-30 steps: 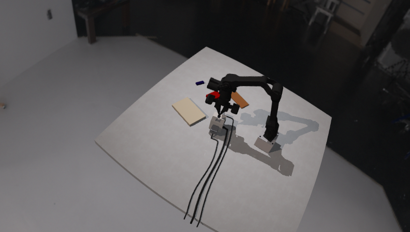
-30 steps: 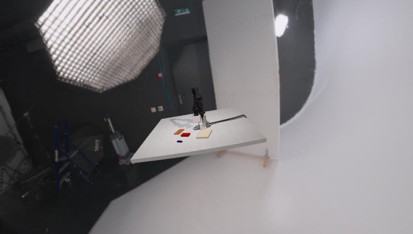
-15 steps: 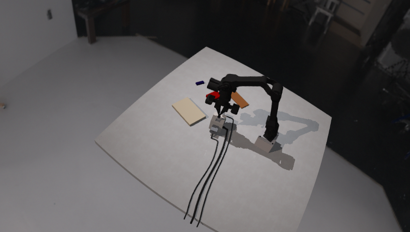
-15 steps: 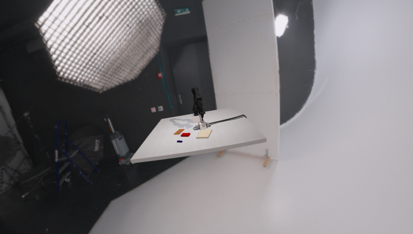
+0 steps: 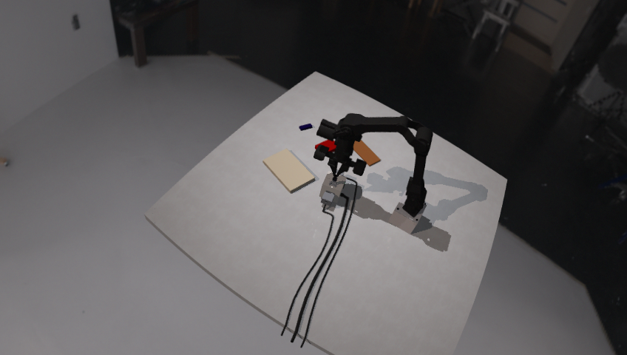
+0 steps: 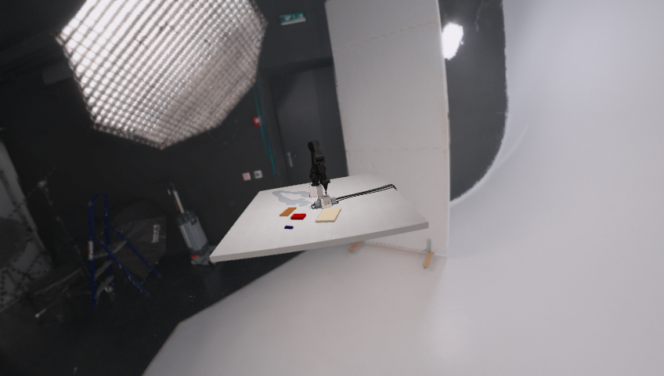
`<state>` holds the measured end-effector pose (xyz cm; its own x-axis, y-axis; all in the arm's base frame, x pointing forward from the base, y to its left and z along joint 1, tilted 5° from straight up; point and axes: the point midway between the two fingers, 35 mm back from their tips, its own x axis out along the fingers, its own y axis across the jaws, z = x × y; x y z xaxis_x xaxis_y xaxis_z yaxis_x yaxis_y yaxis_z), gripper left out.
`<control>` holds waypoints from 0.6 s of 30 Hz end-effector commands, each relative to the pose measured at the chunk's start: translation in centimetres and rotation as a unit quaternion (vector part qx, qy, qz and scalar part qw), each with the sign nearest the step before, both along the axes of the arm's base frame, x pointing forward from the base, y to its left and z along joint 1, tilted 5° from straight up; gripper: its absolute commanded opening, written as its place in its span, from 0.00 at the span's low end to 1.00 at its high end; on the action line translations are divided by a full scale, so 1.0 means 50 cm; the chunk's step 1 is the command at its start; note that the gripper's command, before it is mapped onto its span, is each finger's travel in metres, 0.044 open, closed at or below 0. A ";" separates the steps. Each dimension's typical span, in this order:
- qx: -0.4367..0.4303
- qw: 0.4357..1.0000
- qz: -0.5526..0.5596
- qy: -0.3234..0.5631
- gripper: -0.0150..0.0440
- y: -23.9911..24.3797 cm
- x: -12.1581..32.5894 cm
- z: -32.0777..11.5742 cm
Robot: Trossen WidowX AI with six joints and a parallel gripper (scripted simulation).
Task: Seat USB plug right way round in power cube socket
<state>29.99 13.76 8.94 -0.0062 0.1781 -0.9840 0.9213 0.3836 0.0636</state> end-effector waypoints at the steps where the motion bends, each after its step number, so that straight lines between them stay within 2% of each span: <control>1: 0.003 1.000 0.002 0.002 0.25 0.002 0.000 -0.004; 18: 0.008 1.000 0.002 0.004 0.25 0.003 -0.001 -0.008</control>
